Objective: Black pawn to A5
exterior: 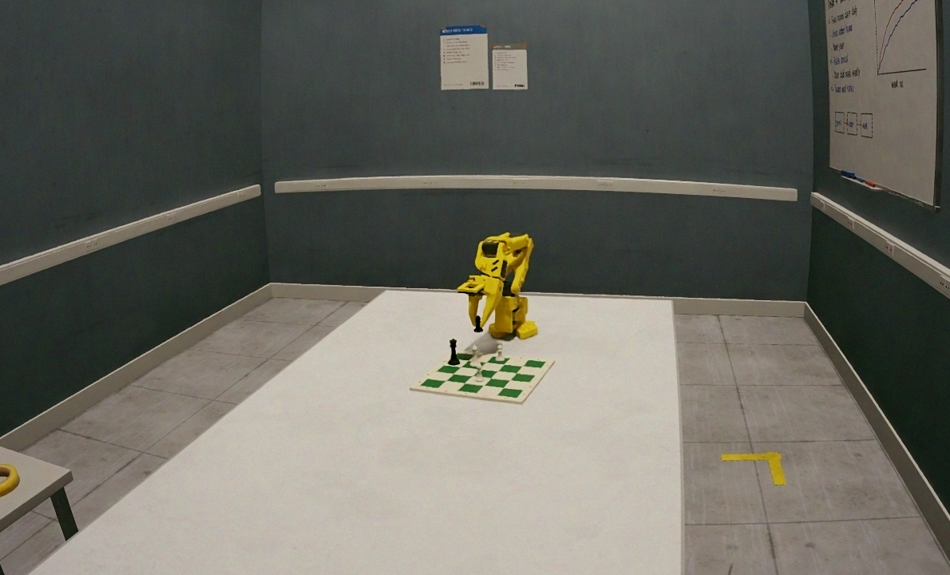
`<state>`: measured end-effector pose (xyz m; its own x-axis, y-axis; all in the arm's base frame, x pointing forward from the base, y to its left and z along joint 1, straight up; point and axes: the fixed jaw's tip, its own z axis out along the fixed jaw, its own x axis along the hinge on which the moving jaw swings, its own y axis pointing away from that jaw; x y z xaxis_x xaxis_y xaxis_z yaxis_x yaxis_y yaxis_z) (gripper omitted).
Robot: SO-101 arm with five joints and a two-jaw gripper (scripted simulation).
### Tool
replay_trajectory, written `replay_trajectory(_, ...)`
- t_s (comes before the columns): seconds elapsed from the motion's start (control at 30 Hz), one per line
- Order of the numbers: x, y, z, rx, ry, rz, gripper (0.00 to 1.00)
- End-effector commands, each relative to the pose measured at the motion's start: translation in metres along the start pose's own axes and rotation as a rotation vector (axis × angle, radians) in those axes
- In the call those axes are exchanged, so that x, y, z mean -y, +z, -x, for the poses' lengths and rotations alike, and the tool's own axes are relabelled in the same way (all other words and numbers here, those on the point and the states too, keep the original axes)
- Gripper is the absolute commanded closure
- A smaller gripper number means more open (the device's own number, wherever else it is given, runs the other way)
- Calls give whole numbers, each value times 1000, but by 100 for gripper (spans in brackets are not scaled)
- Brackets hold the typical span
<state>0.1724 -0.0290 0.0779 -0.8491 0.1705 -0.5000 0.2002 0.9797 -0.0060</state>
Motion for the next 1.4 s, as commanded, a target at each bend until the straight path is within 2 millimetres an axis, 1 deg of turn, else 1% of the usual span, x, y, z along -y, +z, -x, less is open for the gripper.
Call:
replay_trajectory(0.0, 1, -4, 3, 19, 0, -4, 100)
replay_trajectory(0.33, 2, -2, 7, 19, 3, -5, 100)
replay_trajectory(0.47, 4, 3, 16, 20, 11, -9, 100)
replay_trajectory(0.6, 6, 11, 31, 22, 21, -14, 100)
replay_trajectory(0.67, 6, 11, 31, 22, 21, -14, 100)
replay_trajectory(1.17, 20, 52, 108, 31, 57, -33, 100)
replay_trajectory(1.23, 20, 52, 108, 31, 57, -33, 100)
replay_trajectory(1.37, 23, 60, 124, 33, 61, -36, 100)
